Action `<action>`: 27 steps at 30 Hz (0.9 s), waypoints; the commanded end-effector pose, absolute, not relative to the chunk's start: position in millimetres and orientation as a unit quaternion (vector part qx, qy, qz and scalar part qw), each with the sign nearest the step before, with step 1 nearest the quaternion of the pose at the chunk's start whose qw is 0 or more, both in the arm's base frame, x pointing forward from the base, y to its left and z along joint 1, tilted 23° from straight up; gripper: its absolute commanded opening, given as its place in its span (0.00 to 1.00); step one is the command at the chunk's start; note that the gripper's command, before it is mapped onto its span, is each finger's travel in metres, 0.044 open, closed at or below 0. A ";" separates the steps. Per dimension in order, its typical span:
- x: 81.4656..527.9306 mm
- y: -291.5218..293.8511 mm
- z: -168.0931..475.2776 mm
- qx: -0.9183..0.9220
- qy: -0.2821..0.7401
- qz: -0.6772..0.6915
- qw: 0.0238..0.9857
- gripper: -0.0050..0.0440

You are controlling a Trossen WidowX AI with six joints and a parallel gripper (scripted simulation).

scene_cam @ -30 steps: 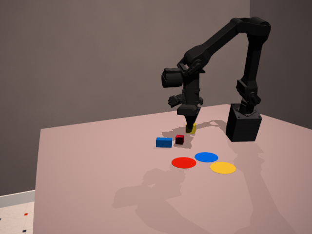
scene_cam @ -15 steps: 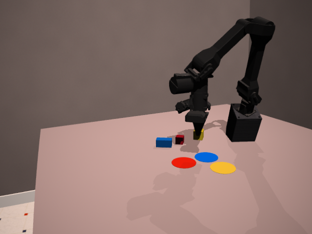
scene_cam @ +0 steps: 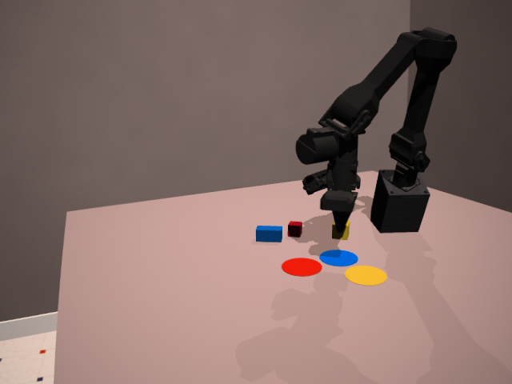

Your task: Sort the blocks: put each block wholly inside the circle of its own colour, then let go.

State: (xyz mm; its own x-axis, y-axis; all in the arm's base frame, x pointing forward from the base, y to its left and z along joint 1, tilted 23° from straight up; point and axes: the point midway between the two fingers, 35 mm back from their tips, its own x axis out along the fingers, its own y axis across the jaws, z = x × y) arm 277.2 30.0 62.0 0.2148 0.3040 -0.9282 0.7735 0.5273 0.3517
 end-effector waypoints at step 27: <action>261.1 95.2 63.1 0.460 0.590 -0.177 0.639 0.32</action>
State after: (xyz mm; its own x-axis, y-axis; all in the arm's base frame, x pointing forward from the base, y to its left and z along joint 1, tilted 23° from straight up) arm 261.0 93.3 64.3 0.2332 0.3197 -0.9184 0.7685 0.5180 0.3755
